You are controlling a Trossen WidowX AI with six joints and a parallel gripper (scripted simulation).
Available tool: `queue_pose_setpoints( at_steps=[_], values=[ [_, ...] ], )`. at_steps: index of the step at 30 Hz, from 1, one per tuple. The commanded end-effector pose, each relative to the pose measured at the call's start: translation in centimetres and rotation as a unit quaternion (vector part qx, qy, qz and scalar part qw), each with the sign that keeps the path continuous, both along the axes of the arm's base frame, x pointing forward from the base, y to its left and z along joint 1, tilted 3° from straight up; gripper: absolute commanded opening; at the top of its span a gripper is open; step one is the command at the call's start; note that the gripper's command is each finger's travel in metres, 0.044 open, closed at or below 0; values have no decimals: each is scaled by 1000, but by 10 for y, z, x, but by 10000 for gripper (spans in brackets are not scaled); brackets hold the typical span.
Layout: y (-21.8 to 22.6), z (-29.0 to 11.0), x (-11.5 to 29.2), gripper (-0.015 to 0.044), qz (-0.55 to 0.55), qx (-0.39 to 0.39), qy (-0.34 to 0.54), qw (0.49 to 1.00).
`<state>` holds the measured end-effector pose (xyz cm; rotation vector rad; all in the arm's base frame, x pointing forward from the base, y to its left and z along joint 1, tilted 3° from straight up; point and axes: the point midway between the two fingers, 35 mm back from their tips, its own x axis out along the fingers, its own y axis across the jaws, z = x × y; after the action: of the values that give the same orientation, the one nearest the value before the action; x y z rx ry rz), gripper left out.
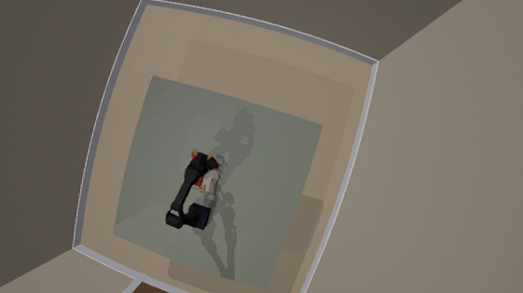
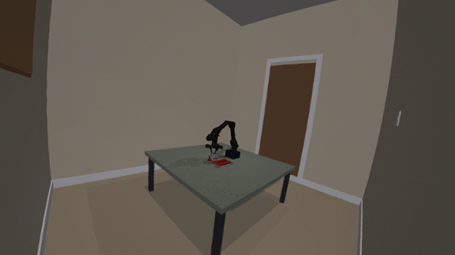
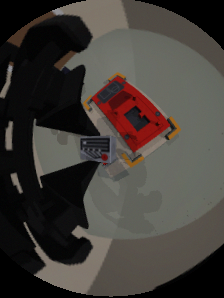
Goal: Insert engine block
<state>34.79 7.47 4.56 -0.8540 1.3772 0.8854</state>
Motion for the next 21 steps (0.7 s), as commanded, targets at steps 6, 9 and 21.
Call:
queue_pose_setpoints(
  at_steps=[6,9,21],
  values=[
    [24,-8,-9,0,-125,3,6,992],
    [32,-11,-11,0,-166,4,8,986],
    [61,-19,-25,0,-323,4,13,946]
  ],
)
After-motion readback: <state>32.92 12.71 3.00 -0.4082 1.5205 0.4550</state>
